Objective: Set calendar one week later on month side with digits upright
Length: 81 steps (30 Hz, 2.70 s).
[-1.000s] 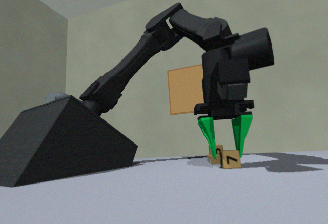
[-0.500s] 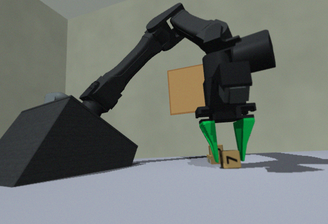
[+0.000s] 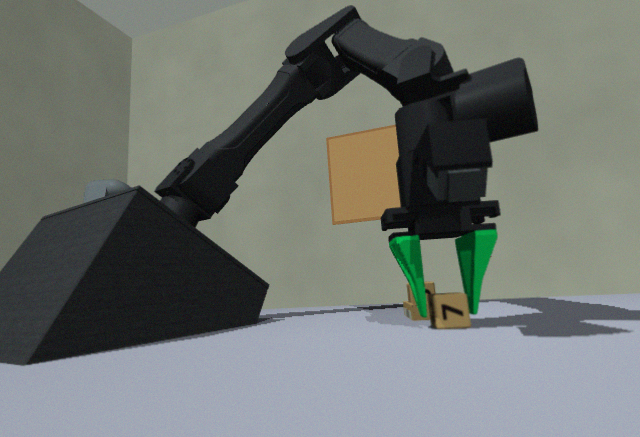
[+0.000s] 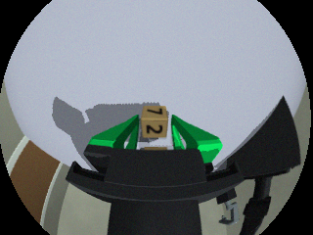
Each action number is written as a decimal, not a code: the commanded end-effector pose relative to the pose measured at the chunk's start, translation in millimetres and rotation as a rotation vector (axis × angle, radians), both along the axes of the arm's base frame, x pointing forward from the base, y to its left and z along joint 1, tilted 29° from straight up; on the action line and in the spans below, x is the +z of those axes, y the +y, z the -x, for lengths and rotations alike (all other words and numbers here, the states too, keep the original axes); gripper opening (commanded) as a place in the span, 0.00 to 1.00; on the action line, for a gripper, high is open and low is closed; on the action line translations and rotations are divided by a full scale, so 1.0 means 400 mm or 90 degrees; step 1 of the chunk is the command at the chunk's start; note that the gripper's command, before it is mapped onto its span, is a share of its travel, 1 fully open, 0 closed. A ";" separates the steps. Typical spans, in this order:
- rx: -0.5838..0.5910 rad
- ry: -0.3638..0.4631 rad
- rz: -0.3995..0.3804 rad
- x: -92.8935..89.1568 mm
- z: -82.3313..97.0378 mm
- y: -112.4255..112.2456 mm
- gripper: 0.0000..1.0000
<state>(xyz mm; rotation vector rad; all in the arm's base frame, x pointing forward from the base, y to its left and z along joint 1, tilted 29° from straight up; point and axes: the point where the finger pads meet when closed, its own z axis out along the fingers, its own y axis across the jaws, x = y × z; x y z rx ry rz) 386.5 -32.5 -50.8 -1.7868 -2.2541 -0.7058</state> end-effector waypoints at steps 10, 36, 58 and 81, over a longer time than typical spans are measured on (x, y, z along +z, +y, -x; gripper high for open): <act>-0.007 -0.004 0.002 -0.003 -0.004 -0.007 0.45; -0.007 -0.004 0.002 -0.003 -0.003 -0.007 0.26; -0.007 -0.023 0.010 0.096 -0.010 -0.057 0.26; -0.007 -0.013 0.011 0.244 0.035 -0.136 0.26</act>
